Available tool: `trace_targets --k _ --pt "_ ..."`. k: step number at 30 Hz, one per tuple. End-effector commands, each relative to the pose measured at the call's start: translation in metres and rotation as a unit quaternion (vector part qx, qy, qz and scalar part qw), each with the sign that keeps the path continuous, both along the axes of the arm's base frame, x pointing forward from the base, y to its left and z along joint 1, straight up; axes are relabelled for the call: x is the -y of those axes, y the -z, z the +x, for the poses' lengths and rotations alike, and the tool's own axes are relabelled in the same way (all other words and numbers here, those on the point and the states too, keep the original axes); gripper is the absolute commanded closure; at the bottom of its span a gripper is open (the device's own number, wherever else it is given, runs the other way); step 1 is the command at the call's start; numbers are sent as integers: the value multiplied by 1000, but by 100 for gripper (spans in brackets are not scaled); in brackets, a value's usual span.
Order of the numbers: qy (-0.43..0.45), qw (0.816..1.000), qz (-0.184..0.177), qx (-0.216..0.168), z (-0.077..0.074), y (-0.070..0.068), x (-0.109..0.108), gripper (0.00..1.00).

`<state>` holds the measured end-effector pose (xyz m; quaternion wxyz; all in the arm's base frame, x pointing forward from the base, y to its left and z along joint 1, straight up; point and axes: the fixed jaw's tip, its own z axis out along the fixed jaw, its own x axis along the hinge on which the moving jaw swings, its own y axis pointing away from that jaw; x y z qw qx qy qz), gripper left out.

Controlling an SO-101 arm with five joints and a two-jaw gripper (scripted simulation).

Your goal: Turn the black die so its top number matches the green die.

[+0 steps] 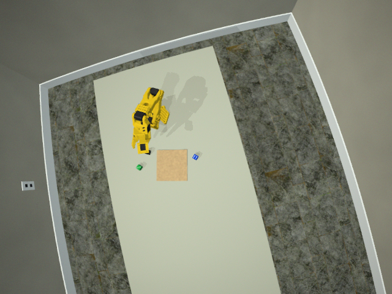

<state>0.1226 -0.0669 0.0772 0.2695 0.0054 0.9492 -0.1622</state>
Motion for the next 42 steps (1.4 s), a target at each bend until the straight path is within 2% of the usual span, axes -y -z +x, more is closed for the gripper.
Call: trace_targets --k 1,6,12,14,24,29,42 --pt "-55 998 -37 -14 2 -12 1 72" --pt "-138 986 -81 -55 3 -19 2 72" --pt "-235 958 -129 -101 4 -27 4 72" --pt "-235 958 -129 -101 4 -27 4 72" --pt "-364 899 -188 -156 9 -36 8 72" --pt "-404 874 -206 -172 10 -39 10 72" --pt "-439 851 -221 -185 12 -42 12 72"
